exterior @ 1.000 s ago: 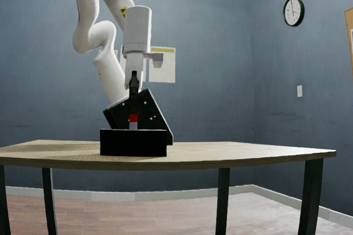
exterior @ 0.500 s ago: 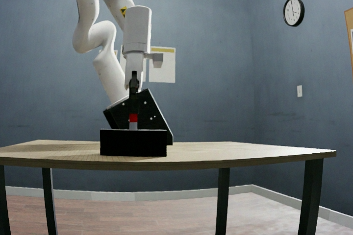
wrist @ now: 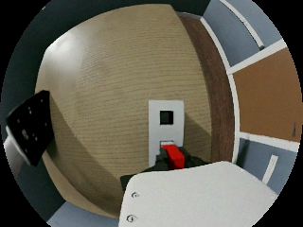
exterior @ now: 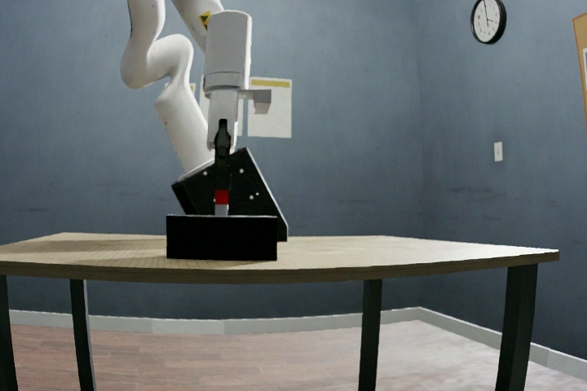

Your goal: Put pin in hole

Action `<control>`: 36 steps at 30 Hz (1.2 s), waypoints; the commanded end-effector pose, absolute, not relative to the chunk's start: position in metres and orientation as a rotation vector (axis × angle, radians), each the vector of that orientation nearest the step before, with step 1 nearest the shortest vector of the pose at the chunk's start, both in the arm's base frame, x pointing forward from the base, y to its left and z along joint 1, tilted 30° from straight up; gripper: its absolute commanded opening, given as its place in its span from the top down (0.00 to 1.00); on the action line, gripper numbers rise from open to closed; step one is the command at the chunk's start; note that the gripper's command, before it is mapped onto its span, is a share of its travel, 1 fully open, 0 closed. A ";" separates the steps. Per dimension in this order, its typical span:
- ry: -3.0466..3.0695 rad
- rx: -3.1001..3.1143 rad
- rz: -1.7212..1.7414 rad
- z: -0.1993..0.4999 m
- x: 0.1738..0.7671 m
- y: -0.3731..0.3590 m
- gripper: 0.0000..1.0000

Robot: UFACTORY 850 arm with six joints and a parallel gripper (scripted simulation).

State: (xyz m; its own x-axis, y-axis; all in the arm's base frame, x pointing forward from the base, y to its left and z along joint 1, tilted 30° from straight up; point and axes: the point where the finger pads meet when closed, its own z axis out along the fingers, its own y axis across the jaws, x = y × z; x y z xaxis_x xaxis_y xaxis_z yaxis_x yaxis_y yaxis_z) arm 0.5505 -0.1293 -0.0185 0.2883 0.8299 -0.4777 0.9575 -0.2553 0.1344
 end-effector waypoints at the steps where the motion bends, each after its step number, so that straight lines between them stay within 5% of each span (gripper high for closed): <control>1: 1.606 2.166 -0.436 -0.020 0.551 -0.130 1.00; 36: 1.606 2.166 -0.436 -0.023 0.551 -0.132 1.00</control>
State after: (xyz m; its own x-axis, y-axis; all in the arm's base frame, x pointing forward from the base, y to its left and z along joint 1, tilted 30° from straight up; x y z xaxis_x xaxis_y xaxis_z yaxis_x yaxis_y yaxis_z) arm 0.5499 -0.1320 -0.0228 0.2882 0.8299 -0.4778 0.9575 -0.2553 0.1341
